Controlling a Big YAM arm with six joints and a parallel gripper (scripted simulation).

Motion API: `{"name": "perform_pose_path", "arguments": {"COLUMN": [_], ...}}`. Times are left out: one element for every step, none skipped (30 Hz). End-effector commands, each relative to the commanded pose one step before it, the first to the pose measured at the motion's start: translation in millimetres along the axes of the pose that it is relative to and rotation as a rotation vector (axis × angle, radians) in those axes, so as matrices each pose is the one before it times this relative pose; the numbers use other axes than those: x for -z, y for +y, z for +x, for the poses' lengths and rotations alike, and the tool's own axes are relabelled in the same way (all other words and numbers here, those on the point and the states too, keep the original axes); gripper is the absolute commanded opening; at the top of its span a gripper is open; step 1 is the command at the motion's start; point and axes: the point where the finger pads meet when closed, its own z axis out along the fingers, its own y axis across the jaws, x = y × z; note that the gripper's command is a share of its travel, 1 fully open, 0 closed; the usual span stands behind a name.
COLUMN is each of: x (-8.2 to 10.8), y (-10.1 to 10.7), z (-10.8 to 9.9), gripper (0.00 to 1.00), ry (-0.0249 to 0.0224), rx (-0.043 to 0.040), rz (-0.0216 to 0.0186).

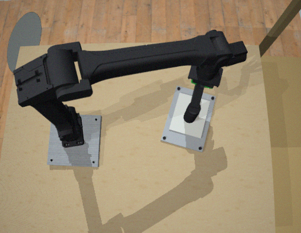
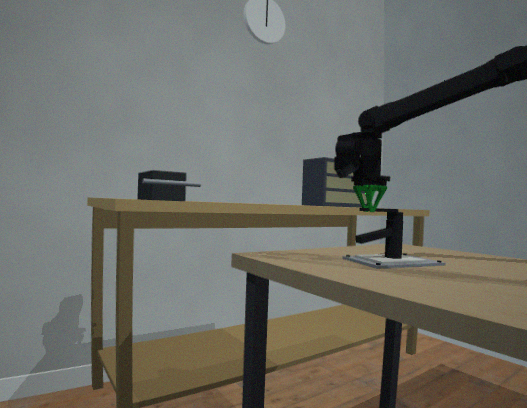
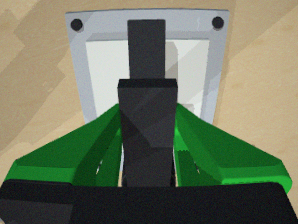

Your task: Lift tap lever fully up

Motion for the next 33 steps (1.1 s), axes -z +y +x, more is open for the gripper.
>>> {"name": "perform_pose_path", "arguments": {"x": [19.75, 5.48, 5.05, 4.66, 4.27, 3.90, 3.51, 3.13, 2.75, 0.00, 0.00, 2.36, 1.98, 1.60, 1.25, 0.93, 0.66, 0.44, 0.31, 0.25, 0.21, 0.18, 0.15, 0.13, 0.11, 0.09, 0.00, 0.00, 0.08, 0.07, 0.06, 0.05, 0.04], "y": [-4.88, -1.60, -1.36, -1.15, -0.97, -0.83, -0.71, -0.62, -0.54, 0.00, 0.00, -0.47, -0.40, -0.34, -0.29, -0.24, -0.21, -0.18, -0.15, -0.13, -0.11, -0.09, -0.08, -0.07, -0.06, -0.05, 0.00, 0.00, -0.04, -0.04, -0.03, -0.03, -0.02], "z": [6.41, -0.04, 0.16, 0.34, 0.47, 0.61, 0.65, 0.71, 0.71, 0.00, 0.00, 0.65, 0.60, 0.46, 0.33, 0.20, 0.09, 0.01, -0.03, -0.03, -0.03, -0.02, -0.02, -0.02, -0.02, -0.01, 0.00, 0.00, -0.01, -0.01, -0.01, -0.01, -0.01], "gripper": [0.00, 0.00, 0.00, 0.00, 0.00, 0.00, 0.00, 0.00, 0.00, 0.00, 0.00, 0.00, 0.00, 0.00, 0.00, 0.00, 0.00, 0.00, 0.00, 0.00, 0.00, 0.00, 0.00, 0.00, 0.00, 0.00, 0.00, 0.00, 0.00, 0.00, 0.00, 0.00, 0.00], "ry": [-0.00597, -0.00439, -0.00371, -0.00314, -0.00264, -0.00217, -0.00178, -0.00140, -0.00100, 0.00000, 0.00000, -0.00078, -0.00066, -0.00056, -0.00048, -0.00041, -0.00035, -0.00030, -0.00026, -0.00022, -0.00019, -0.00016, -0.00014, -0.00012, -0.00010, -0.00008, 0.00000, 0.00000, -0.00007, -0.00006, -0.00005, -0.00004, -0.00004], "rx": [-0.02112, 0.00104, 0.00149, 0.00159, 0.00135, 0.00115, 0.00098, 0.00083, 0.00071, 0.00000, 0.00000, 0.00060, 0.00051, 0.00044, 0.00037, 0.00031, 0.00027, 0.00023, 0.00019, -0.00021, -0.00051, -0.00069, -0.00078, -0.00080, -0.00075, -0.00066, 0.00000, 0.00000, -0.00057, -0.00048, -0.00041, -0.00035, -0.00030], "rz": [0.00930, 0.00612, 0.00522, 0.00446, 0.00382, 0.00331, 0.00286, 0.00251, 0.00227, 0.00000, 0.00000, 0.00198, 0.00169, 0.00144, 0.00122, 0.00104, 0.00088, 0.00074, 0.00063, 0.00054, 0.00046, 0.00039, 0.00033, 0.00028, 0.00024, 0.00020, 0.00000, 0.00000, 0.00017, 0.00015, 0.00012, 0.00011, 0.00009]}}
